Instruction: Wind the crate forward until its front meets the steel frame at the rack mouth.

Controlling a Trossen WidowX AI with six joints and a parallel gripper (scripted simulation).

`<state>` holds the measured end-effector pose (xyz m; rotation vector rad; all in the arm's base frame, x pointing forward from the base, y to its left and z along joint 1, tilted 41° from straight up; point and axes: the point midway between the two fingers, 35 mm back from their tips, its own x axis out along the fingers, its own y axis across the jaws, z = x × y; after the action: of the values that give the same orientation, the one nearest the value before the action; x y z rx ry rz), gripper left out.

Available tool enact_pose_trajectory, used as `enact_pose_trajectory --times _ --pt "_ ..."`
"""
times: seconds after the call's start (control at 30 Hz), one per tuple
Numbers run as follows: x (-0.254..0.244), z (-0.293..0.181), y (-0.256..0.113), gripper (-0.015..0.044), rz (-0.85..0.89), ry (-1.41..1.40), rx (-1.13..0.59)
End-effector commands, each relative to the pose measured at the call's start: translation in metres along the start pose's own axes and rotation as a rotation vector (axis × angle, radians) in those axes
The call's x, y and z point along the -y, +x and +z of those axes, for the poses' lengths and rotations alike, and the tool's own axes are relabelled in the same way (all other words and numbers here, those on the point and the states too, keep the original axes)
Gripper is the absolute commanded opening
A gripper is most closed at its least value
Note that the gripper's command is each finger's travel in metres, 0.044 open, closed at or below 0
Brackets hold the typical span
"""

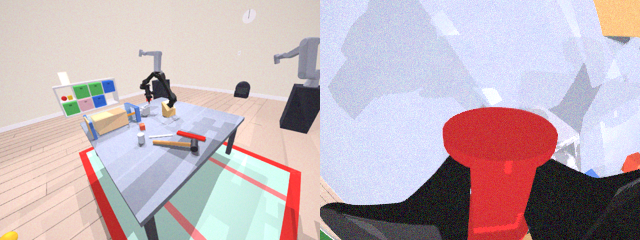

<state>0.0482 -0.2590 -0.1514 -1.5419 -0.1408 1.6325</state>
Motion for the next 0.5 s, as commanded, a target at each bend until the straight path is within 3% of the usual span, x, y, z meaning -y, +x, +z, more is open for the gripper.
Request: enact_pose_trajectory --times 0.0,0.47 --pt "-0.009 -0.012 0.001 0.0 0.01 -0.003 -0.019" --pt "-0.019 -0.029 0.001 0.0 0.01 -0.003 -0.02"
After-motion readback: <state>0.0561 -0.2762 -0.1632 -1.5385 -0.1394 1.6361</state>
